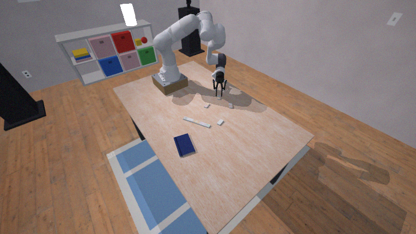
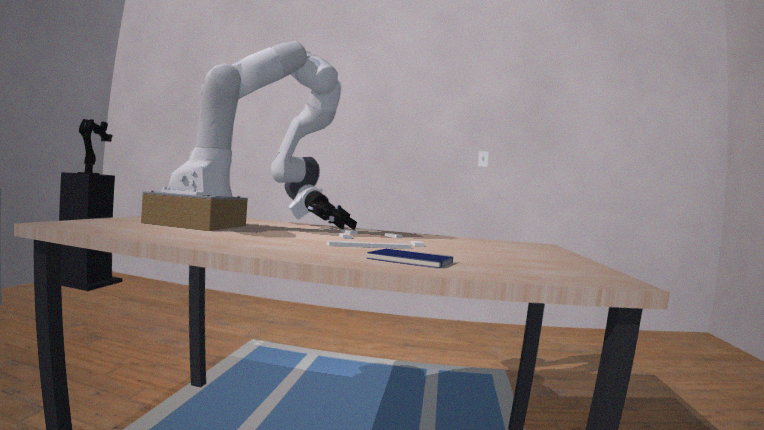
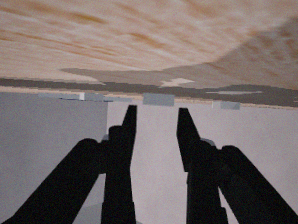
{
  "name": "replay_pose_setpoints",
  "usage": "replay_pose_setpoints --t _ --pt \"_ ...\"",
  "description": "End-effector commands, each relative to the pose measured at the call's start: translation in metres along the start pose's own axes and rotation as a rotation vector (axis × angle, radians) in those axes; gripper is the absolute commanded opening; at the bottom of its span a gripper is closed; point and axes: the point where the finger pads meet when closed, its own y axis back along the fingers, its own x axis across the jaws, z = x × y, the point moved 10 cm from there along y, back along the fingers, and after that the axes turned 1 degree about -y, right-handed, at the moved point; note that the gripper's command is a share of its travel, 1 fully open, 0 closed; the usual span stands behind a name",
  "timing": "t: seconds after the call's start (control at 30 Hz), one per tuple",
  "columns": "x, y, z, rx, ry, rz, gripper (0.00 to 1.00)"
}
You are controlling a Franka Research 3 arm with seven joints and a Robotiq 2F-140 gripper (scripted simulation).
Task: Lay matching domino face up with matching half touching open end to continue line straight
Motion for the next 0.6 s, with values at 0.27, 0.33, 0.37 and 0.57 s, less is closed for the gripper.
replay_pose_setpoints --t 0.27,0.33,0.37,0.57 --pt "0.001 0.003 0.001 -0.001 -0.005 0.005 0.33" --pt "0.001 0.006 0.002 -0.001 -0.005 0.005 0.33" --pt "0.001 0.006 0.002 -0.001 -0.005 0.005 0.33" --pt "0.001 0.02 0.007 -0.001 -0.005 0.005 0.33"
